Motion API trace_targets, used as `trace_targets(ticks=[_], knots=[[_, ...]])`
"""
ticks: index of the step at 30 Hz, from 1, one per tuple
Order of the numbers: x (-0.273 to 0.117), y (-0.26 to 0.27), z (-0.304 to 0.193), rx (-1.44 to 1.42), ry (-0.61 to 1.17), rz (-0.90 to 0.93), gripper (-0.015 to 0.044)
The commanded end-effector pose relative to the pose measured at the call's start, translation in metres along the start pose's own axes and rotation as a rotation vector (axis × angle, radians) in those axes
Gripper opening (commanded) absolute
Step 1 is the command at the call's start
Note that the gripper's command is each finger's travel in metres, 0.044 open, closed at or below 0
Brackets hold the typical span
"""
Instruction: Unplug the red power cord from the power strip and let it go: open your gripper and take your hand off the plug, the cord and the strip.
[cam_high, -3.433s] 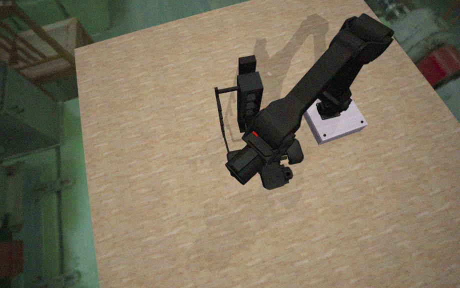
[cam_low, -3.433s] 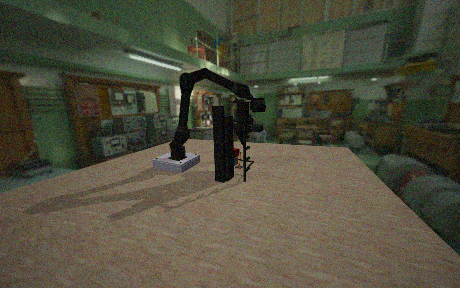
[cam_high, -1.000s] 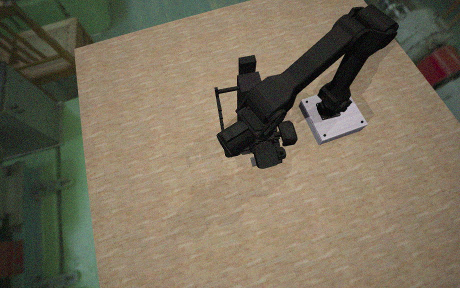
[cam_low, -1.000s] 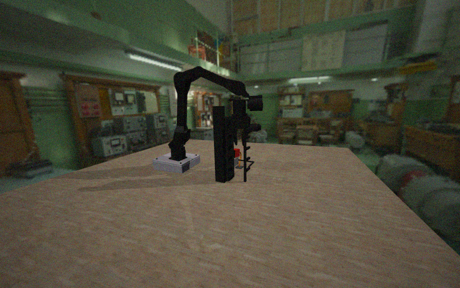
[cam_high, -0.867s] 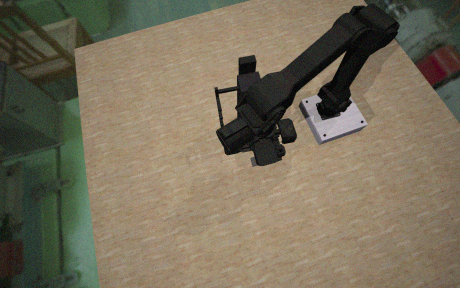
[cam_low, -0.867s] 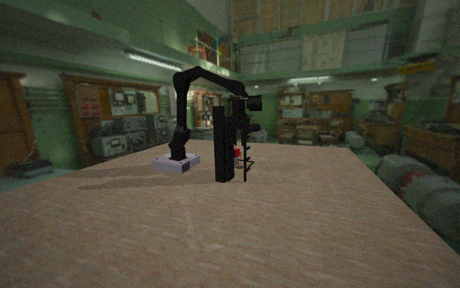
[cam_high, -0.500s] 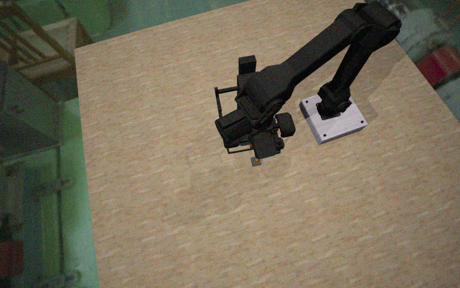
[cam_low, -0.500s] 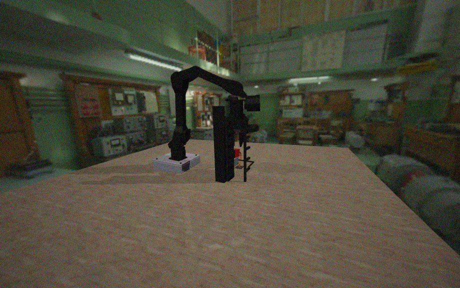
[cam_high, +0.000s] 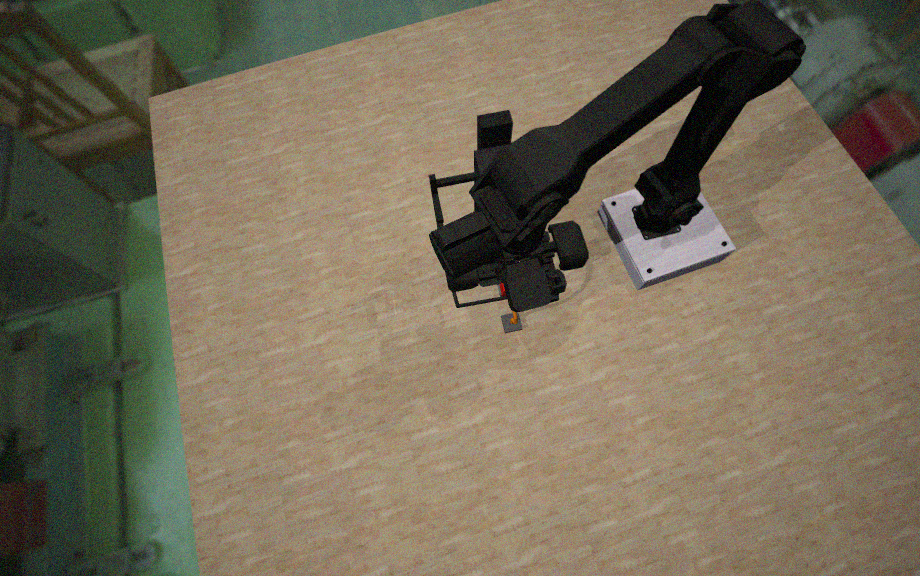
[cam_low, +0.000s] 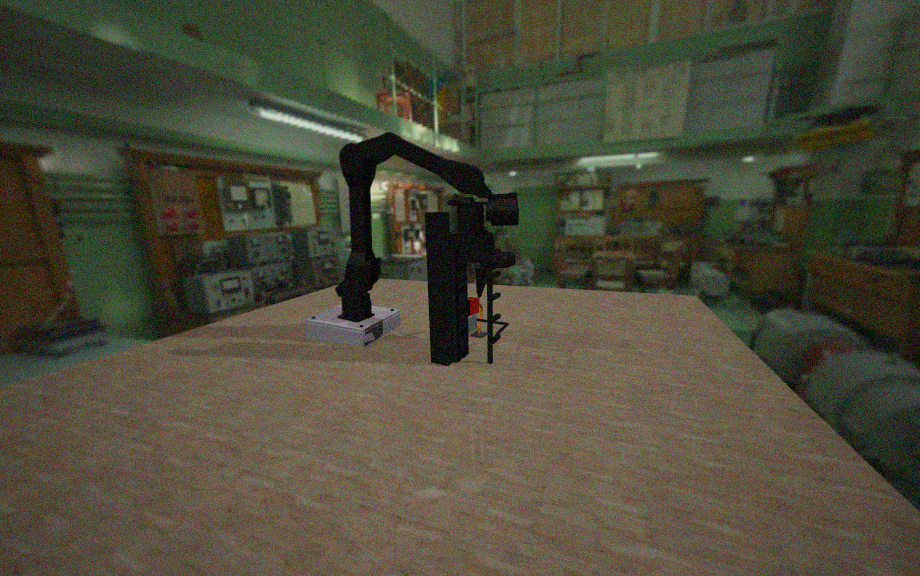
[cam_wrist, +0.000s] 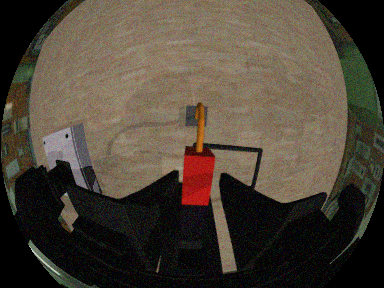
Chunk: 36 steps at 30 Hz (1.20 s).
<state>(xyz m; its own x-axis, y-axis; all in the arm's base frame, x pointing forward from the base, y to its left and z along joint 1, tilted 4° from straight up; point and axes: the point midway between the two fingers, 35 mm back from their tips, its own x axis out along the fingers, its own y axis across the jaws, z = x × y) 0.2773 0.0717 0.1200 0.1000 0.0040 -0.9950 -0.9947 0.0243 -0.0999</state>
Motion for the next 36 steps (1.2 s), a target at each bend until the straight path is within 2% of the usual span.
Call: trace_targets(ticks=[1,7,11,19,36], knots=[[0.008,0.002,0.000,-0.004,-0.003,0.009,0.0160],[0.008,0.002,0.000,-0.004,-0.003,0.009,0.0160],[0.005,0.001,0.000,0.000,0.001,0.003,0.0055],[0.005,0.001,0.000,0.000,0.001,0.003,0.0002],[0.005,-0.001,0.022,-0.001,-0.003,0.005,0.0000]])
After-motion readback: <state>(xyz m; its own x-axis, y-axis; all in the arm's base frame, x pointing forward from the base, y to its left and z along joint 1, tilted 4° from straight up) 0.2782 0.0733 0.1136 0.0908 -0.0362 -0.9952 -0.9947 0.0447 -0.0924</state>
